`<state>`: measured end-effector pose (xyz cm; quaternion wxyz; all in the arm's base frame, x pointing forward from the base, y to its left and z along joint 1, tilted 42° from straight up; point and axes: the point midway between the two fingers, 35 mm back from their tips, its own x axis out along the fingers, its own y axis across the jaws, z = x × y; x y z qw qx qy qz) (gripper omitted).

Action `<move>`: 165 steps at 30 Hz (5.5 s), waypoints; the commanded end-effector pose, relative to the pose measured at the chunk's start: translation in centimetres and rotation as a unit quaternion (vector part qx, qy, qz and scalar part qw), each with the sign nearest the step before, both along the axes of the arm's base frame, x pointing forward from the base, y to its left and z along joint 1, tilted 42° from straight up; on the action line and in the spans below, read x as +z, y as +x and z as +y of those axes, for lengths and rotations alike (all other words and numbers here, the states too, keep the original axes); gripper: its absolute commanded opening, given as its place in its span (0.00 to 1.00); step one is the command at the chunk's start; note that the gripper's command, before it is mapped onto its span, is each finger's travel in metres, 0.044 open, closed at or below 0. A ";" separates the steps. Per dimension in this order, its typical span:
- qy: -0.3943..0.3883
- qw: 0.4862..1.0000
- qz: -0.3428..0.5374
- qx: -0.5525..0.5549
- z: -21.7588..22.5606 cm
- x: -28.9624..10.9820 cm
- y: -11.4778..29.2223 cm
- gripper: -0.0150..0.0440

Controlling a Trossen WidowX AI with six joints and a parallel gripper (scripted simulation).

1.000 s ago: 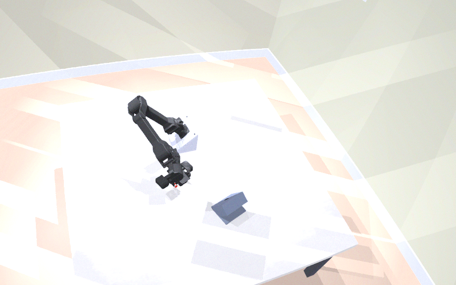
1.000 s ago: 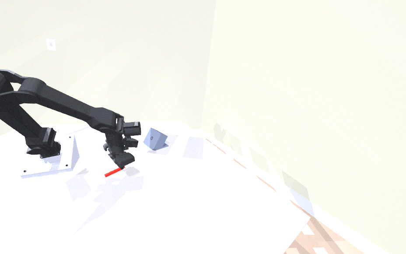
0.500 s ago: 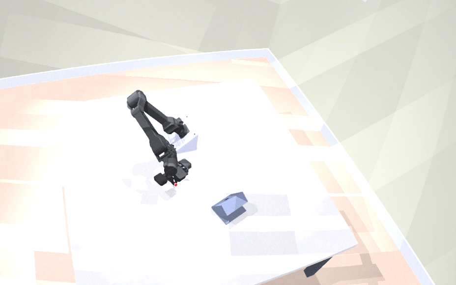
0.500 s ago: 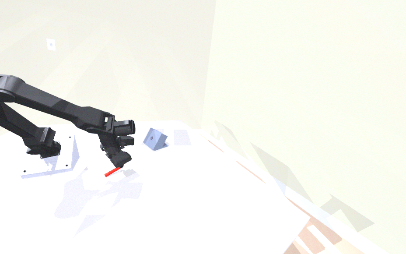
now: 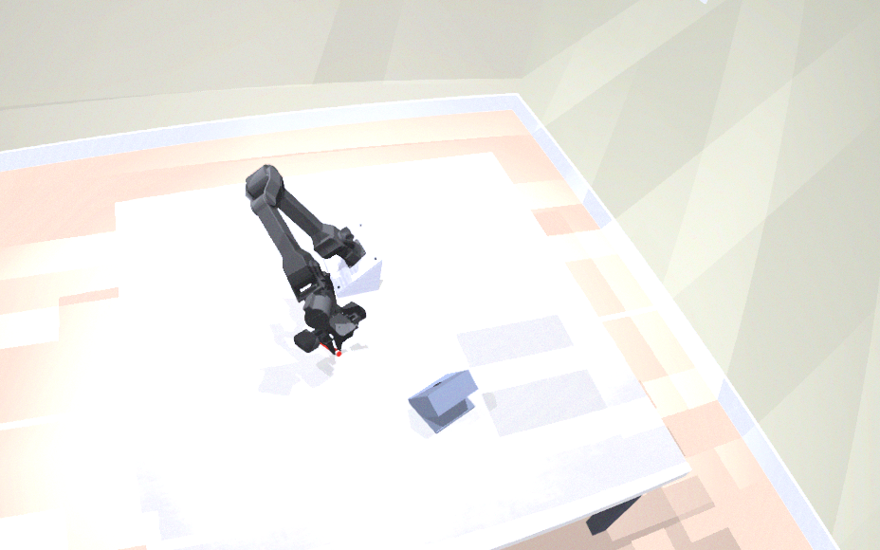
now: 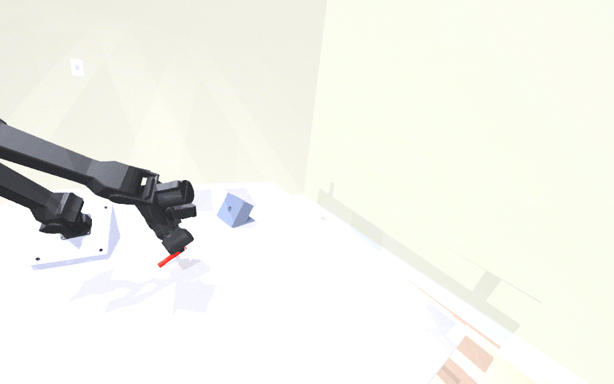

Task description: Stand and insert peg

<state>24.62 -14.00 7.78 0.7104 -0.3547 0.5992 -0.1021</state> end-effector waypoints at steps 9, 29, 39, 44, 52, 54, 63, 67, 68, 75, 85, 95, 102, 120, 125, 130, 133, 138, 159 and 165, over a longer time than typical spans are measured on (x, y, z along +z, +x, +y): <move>0.016 0.999 -0.038 0.036 0.3 0.5 -0.7 0.34; 0.040 0.990 -0.100 0.091 0.6 1.3 -1.7 0.34; 0.051 0.983 -0.131 0.118 0.6 1.6 -2.3 0.34; 0.057 0.979 -0.146 0.131 0.7 1.8 -2.6 0.34; 0.067 0.971 -0.170 0.153 0.7 2.0 -3.1 0.34; 0.069 0.969 -0.176 0.158 0.7 2.1 -3.2 0.34; 0.079 0.959 -0.203 0.182 0.7 2.3 -3.8 0.34; 0.084 0.954 -0.215 0.193 0.6 2.4 -4.0 0.34; 0.085 0.952 -0.218 0.195 0.6 2.4 -4.1 0.34; 0.093 0.943 -0.238 0.213 0.6 2.6 -4.5 0.34; 0.104 0.928 -0.267 0.239 0.5 2.7 -5.2 0.34; 0.115 0.911 -0.295 0.264 0.3 2.8 -5.8 0.34; 0.123 0.898 -0.315 0.282 0.2 2.9 -6.3 0.34; 0.139 0.869 -0.354 0.317 0.0 2.9 -7.3 0.34; 0.137 0.873 -0.349 0.311 0.0 3.0 -7.4 0.34; 0.137 0.872 -0.350 0.312 -0.2 2.8 -7.4 0.34; 0.138 0.872 -0.350 0.311 -0.2 2.7 -7.4 0.34; 0.139 0.873 -0.351 0.310 -0.3 2.6 -7.4 0.34; 0.140 0.871 -0.354 0.311 -0.5 2.5 -7.8 0.34; 0.141 0.868 -0.357 0.314 -0.5 2.5 -7.9 0.34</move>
